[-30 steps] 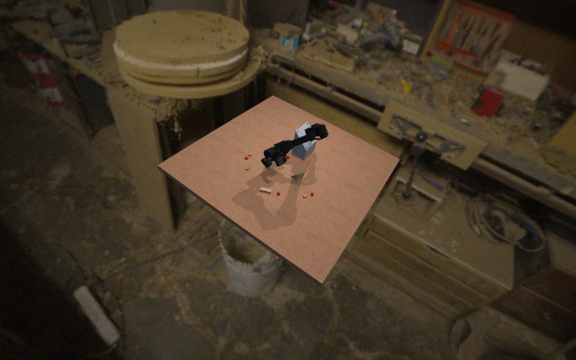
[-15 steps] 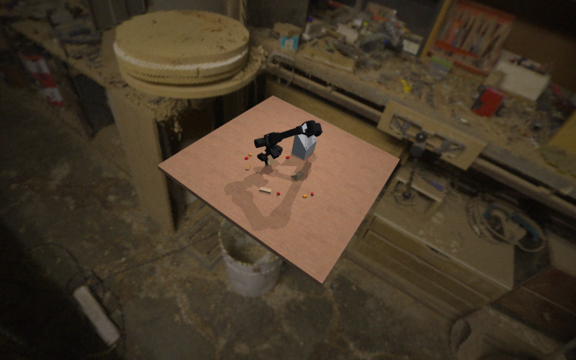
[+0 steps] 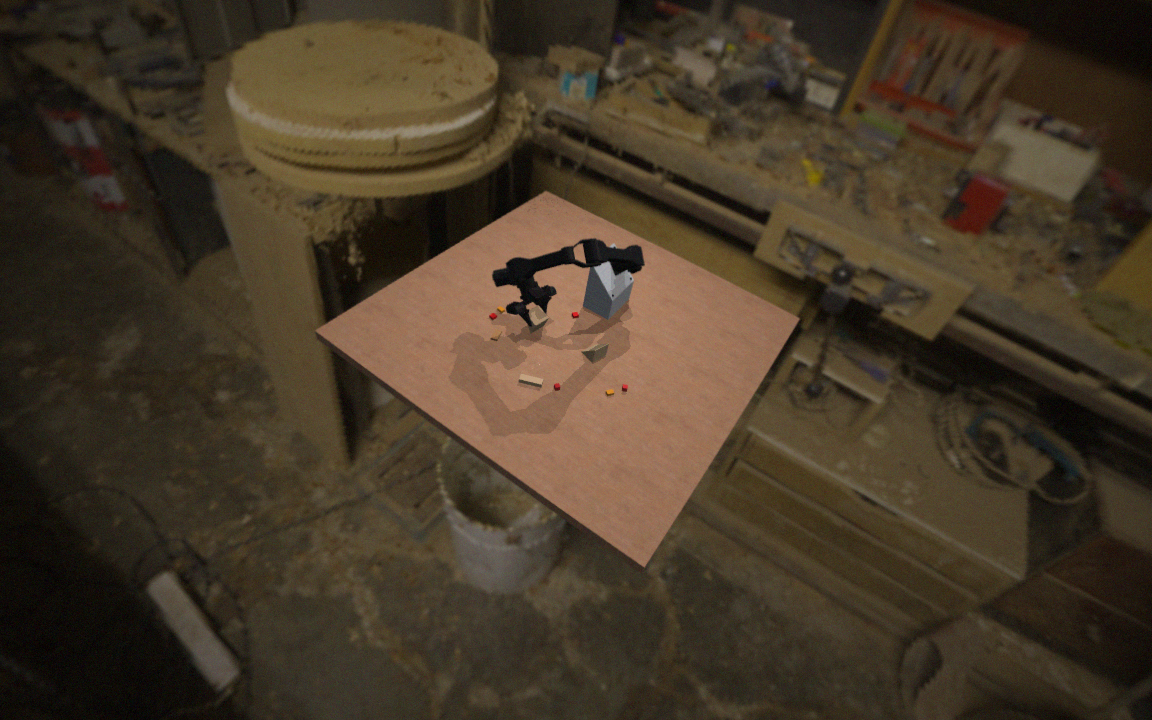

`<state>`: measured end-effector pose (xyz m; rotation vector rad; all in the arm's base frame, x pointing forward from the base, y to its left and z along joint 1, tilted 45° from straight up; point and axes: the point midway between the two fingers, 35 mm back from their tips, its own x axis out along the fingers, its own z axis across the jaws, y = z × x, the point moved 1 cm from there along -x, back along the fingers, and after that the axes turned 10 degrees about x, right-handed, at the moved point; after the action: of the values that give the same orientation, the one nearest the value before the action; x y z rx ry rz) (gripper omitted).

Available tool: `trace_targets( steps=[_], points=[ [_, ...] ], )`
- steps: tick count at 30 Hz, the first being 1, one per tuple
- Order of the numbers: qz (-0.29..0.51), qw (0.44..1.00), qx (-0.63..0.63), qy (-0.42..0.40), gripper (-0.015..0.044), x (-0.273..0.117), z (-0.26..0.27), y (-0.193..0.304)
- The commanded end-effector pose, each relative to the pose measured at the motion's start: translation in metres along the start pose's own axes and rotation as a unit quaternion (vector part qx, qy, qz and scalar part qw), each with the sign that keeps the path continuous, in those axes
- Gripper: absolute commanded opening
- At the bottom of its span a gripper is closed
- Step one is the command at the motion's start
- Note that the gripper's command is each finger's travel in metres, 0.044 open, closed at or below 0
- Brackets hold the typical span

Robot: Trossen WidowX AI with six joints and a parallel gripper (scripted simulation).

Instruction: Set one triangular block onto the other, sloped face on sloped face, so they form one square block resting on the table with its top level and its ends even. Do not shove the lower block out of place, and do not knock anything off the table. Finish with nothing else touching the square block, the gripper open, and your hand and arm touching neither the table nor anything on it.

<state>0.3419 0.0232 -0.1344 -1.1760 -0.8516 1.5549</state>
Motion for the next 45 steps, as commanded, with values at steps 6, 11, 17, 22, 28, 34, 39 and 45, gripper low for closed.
trace_targets(
  steps=[6, 11, 17, 22, 28, 34, 39, 45],
  points=[
    [-0.021, 1.000, 0.005, -0.006, 0.0105, -0.001, 0.000, 0.003],
    [-0.021, 1.000, 0.005, -0.006, 0.0236, -0.001, 0.000, 0.003],
    [-0.021, 1.000, 0.005, -0.006, 0.0394, -0.001, 0.000, 0.003],
    [-0.021, 1.000, 0.005, -0.006, 0.0440, -0.001, 0.000, 0.003],
    [-0.021, 1.000, 0.005, -0.006, 0.0440, -0.001, 0.000, 0.003],
    [-0.010, 1.000, 0.007, 0.012, 0.0440, -0.049, 0.002, -0.024],
    [-0.001, 1.000, 0.010, 0.027, 0.0440, -0.089, 0.010, -0.047],
    [0.108, 0.993, 0.023, -0.029, 0.0440, -0.062, 0.016, -0.051]
  ],
)
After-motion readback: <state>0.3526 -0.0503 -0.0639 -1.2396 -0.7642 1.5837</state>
